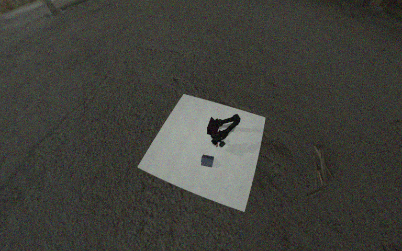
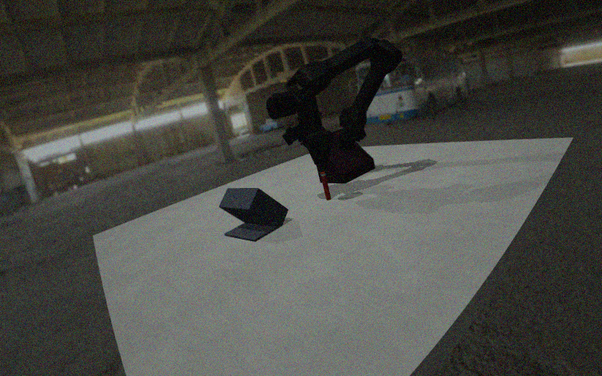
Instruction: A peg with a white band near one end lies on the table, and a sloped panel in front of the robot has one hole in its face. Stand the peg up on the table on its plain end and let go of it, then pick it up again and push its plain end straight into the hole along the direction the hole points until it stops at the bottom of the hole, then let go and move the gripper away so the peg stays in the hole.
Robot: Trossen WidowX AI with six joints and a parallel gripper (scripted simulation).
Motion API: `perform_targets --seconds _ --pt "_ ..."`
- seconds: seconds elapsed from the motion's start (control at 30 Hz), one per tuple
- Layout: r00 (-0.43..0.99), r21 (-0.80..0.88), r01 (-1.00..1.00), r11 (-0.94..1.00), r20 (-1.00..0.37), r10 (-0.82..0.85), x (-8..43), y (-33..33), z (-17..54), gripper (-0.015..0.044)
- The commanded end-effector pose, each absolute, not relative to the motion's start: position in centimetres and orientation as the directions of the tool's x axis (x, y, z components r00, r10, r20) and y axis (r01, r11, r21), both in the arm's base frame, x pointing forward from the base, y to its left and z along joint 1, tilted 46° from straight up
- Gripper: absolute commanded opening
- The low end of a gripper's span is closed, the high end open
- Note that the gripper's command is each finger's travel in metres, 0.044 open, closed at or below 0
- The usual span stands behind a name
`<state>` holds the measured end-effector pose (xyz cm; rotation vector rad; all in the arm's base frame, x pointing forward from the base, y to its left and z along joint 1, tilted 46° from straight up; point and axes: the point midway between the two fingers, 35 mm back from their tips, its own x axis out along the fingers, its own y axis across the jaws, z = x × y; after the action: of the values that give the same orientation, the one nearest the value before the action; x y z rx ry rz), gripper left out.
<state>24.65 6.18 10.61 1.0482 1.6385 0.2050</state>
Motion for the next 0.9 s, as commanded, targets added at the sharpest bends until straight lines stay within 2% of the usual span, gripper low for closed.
perform_targets --seconds 0.0,0.87 --pt "0.019 0.616 0.526 0.586 -0.697 0.716 24.6 6.6 10.1 0.0440" --pt "0.019 0.617 0.526 0.585 -0.696 0.718 24.7 9.7 7.2 0.0440"
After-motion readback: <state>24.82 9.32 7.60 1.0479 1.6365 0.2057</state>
